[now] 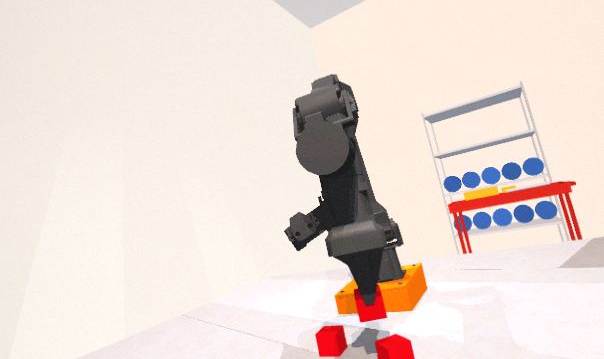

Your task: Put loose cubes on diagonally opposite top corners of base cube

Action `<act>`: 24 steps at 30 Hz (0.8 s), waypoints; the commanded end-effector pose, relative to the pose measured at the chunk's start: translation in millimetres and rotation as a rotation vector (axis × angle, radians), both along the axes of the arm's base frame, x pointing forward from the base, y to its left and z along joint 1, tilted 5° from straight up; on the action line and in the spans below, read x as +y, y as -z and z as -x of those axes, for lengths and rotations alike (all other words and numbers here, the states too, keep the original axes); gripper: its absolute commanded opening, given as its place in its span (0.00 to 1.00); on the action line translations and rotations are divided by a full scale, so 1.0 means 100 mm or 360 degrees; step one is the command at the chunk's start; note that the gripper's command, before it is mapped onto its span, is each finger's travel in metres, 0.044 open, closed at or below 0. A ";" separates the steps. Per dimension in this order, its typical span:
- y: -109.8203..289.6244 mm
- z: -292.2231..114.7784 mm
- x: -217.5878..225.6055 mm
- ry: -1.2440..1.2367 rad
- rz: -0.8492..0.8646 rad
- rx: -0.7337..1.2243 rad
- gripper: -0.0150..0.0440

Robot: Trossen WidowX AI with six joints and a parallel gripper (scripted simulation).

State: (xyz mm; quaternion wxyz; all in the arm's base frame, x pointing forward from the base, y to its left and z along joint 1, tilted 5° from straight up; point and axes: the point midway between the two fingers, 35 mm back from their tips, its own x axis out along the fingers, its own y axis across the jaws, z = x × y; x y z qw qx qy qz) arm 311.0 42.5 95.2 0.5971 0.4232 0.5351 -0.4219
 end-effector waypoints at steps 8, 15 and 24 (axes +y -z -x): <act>0.10 0.12 0.32 0.0441 -0.0029 -0.0029 0.43; 0.10 0.13 0.34 0.0466 -0.0031 -0.0030 0.43; 0.10 0.13 0.34 0.0466 -0.0031 -0.0030 0.43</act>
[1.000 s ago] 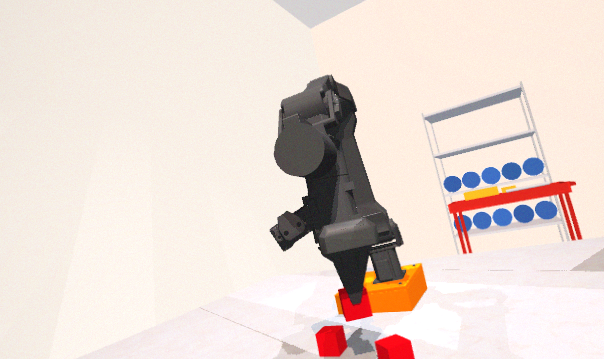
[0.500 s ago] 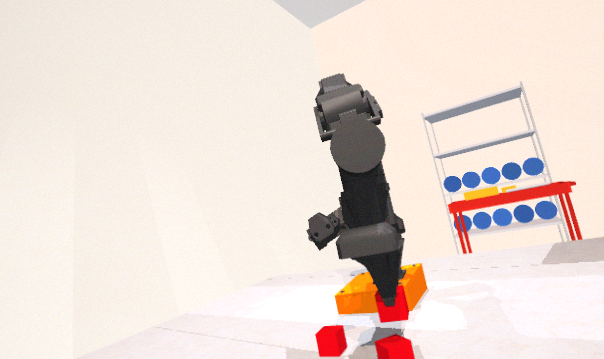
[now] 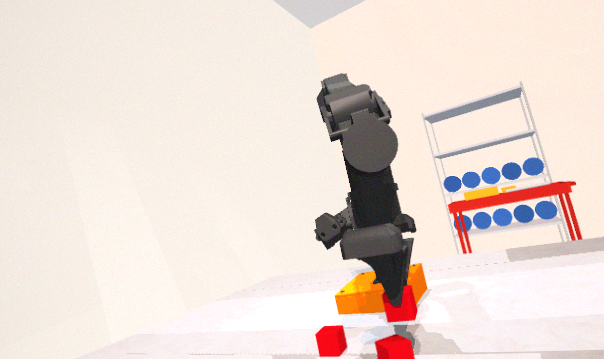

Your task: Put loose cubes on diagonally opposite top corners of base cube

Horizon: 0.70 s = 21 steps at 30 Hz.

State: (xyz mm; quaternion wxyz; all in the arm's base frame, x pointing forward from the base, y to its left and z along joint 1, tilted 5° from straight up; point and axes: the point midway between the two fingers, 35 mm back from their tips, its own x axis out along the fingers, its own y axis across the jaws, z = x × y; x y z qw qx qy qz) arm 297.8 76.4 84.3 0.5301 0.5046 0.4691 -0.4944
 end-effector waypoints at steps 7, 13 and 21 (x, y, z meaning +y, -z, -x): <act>0.10 -0.01 -0.01 0.0012 0.0004 -0.0008 0.43; 0.23 -0.02 -0.02 0.0017 0.0007 -0.0010 0.43; 0.26 -0.02 -0.02 0.0019 0.0007 -0.0010 0.43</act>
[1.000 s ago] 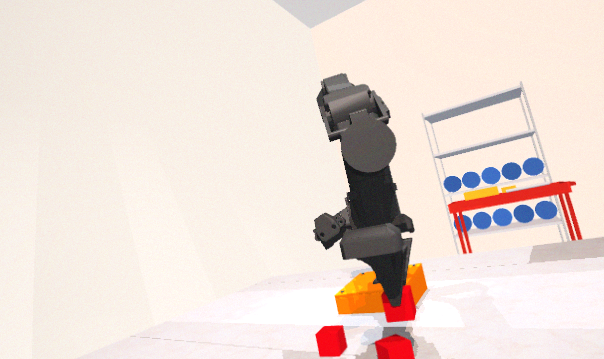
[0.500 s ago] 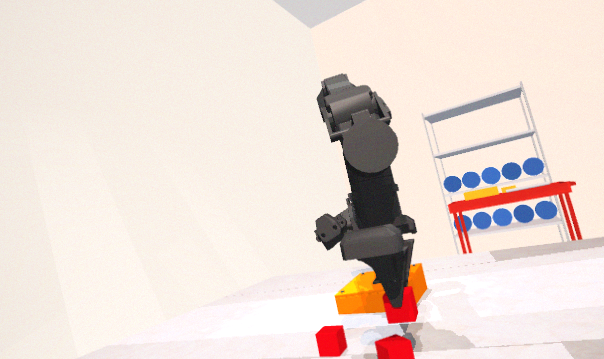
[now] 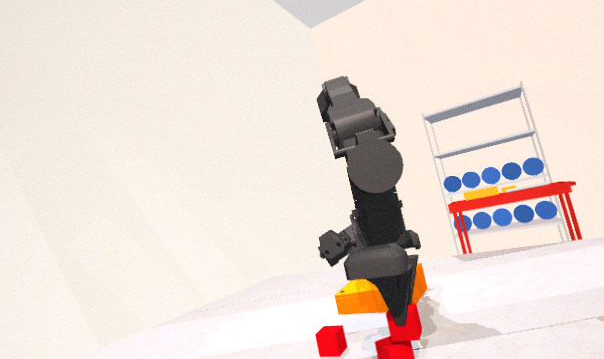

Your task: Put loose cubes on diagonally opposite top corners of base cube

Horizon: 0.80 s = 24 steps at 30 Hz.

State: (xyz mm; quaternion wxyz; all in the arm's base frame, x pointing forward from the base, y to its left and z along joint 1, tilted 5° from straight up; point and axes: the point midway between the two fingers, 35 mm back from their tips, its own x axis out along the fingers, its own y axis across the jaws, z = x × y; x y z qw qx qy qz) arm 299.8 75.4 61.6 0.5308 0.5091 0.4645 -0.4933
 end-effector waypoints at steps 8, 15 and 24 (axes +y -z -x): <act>0.04 0.00 -0.01 0.0005 0.0007 0.0009 0.43; 0.05 0.00 -0.01 -0.0002 0.0004 0.0011 0.43; 0.05 0.00 -0.01 -0.0002 0.0004 0.0011 0.43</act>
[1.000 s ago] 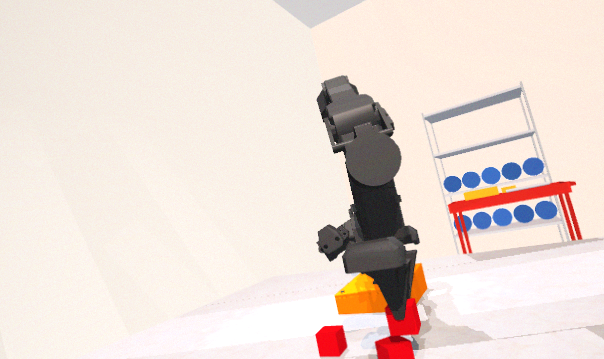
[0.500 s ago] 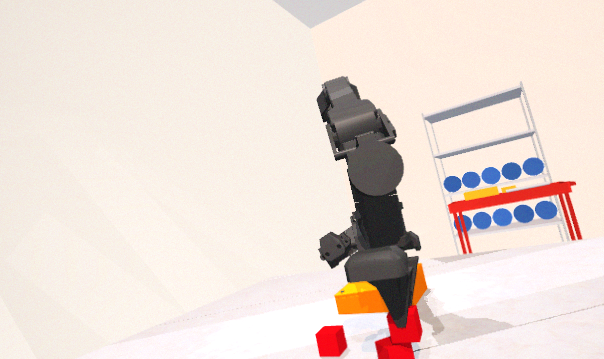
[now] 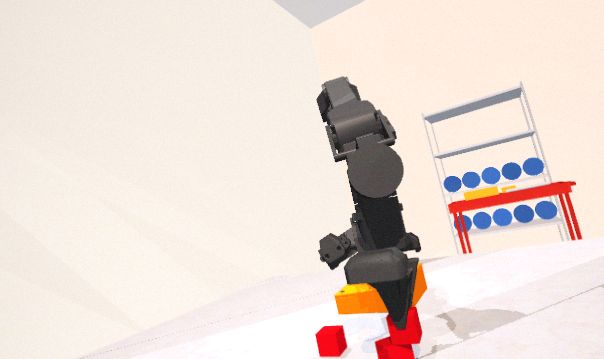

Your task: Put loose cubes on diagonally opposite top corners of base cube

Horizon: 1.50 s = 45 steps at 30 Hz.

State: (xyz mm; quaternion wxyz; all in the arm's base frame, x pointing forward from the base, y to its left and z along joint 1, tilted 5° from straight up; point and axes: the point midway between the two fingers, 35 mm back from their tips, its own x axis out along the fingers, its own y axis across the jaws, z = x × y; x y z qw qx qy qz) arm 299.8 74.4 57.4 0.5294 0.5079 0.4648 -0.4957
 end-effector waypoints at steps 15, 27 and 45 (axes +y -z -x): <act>-0.08 0.01 0.00 0.0000 0.0000 0.0000 0.60; -0.21 0.01 0.01 0.0000 0.0000 0.0000 0.60; -0.31 0.04 -0.09 -0.0172 0.0015 0.0017 0.70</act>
